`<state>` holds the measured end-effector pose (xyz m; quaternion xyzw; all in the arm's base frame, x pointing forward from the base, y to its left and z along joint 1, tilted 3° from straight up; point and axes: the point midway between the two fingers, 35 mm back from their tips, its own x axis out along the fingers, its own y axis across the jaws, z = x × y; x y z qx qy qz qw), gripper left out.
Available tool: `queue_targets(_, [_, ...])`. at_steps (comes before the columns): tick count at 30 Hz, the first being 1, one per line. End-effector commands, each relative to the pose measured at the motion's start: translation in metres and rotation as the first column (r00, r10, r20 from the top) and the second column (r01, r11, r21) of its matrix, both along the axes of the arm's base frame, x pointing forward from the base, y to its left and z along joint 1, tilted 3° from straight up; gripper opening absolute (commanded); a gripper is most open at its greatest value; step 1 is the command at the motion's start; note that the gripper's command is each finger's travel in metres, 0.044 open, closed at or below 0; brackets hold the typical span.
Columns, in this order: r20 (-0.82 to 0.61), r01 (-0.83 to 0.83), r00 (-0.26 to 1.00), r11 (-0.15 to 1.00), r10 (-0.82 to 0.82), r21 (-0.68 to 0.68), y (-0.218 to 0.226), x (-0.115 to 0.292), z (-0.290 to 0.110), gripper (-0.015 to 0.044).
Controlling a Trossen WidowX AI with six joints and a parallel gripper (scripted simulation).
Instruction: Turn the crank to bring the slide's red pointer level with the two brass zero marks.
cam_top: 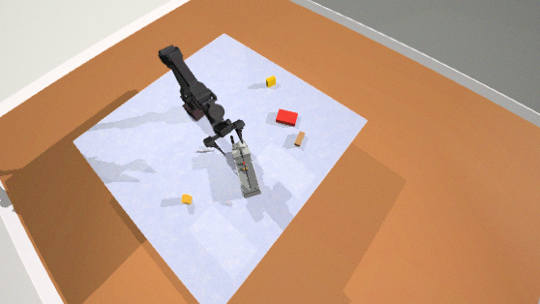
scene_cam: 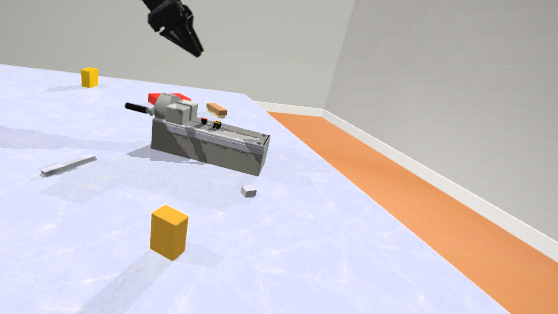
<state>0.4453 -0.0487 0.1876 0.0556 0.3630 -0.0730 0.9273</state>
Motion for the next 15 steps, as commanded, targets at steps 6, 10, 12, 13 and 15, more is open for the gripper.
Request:
queue_targets(6, [-0.136,0.028,0.99,0.999,-0.024,0.032,-0.009,0.011,-0.033,0.044])
queue_targets(10, [-0.136,0.028,0.99,0.999,-0.024,0.032,-0.008,0.013,-0.06,0.044])
queue_targets(12, [-0.136,0.028,0.99,0.999,-0.024,0.032,-0.007,0.013,-0.075,0.044])
queue_targets(13, [-0.136,0.028,0.99,0.999,-0.024,0.032,-0.006,0.013,-0.082,0.044])
queue_targets(15, [-0.136,0.028,0.99,0.999,-0.024,0.032,-0.006,0.012,-0.087,0.044])
